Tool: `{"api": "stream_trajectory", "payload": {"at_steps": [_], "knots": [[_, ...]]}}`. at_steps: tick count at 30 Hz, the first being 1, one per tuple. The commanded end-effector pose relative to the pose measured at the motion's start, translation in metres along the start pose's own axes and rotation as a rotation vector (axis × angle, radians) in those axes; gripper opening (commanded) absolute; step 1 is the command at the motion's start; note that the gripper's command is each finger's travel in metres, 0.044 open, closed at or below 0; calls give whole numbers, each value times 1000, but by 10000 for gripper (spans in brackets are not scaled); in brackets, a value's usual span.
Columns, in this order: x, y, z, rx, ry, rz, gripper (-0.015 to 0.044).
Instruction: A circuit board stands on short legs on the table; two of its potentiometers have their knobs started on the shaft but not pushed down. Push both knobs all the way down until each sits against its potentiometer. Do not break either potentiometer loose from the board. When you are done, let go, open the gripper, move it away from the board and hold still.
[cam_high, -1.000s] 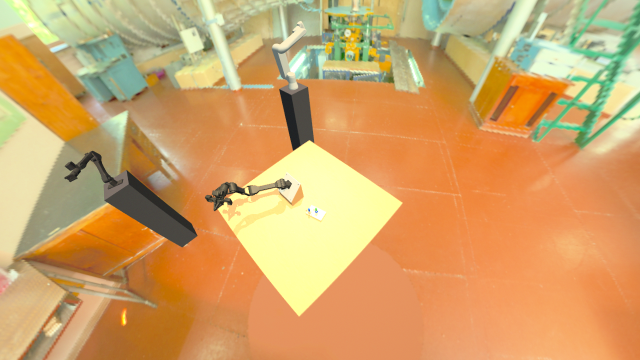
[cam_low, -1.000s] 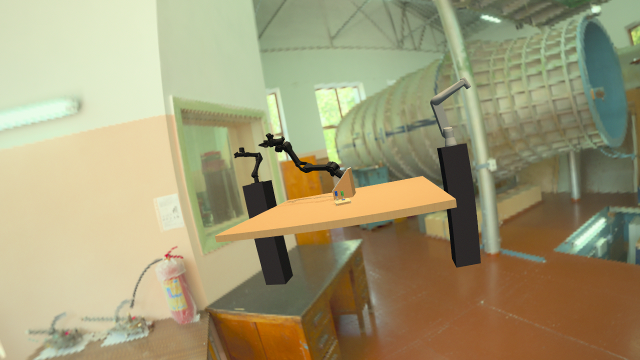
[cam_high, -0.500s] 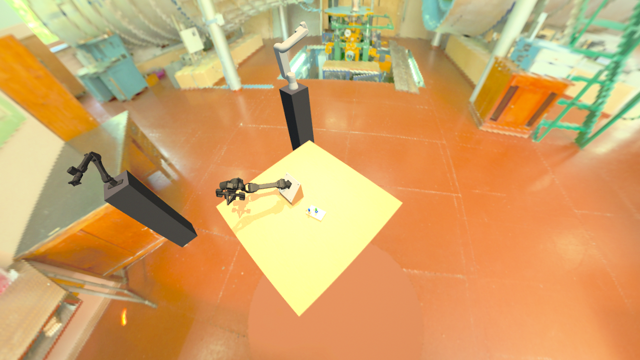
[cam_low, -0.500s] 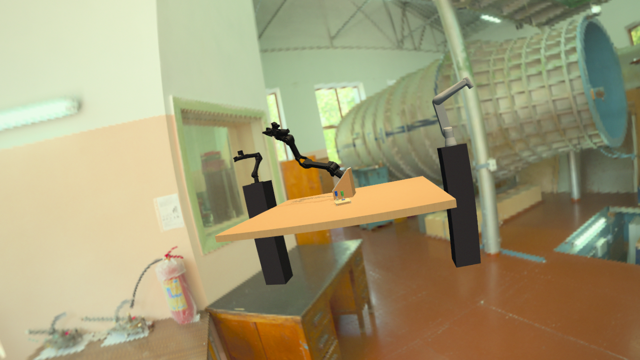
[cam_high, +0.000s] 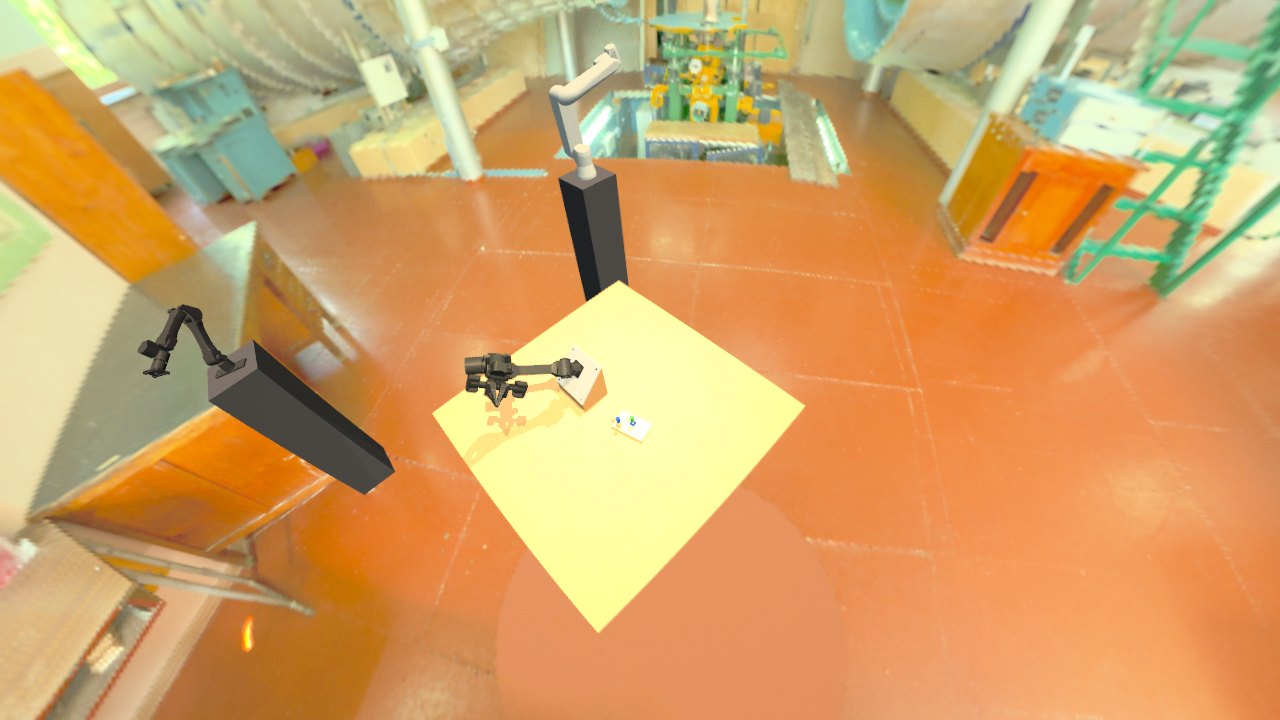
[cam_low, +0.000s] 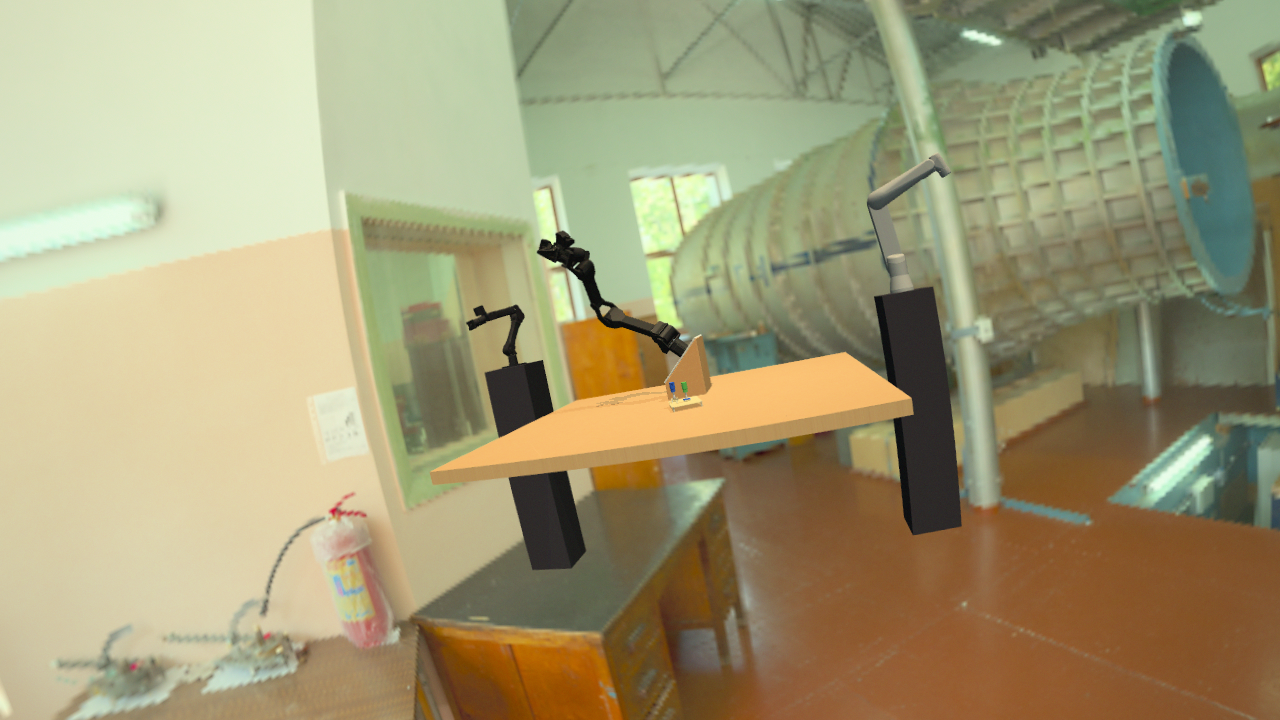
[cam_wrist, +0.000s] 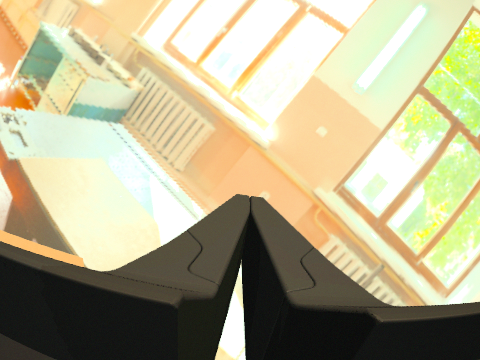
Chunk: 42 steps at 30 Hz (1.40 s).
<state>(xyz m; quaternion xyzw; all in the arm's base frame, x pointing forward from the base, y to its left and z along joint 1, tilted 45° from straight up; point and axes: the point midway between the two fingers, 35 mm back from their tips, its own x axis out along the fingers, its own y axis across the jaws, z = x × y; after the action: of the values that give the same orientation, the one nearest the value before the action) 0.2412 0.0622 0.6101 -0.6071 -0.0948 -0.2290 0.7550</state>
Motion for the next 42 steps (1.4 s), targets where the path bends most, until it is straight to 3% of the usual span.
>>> {"api": "stream_trajectory", "payload": {"at_steps": [1,8,21,31,42], "knots": [[9,33,12,-40,-13,58,0],[23,95,22,-97,-9,182,0],[24,259,22,-193,64,543,0],[-3,370,-12,-266,203,813,0],[-57,462,-73,-359,430,1080,0]]}}
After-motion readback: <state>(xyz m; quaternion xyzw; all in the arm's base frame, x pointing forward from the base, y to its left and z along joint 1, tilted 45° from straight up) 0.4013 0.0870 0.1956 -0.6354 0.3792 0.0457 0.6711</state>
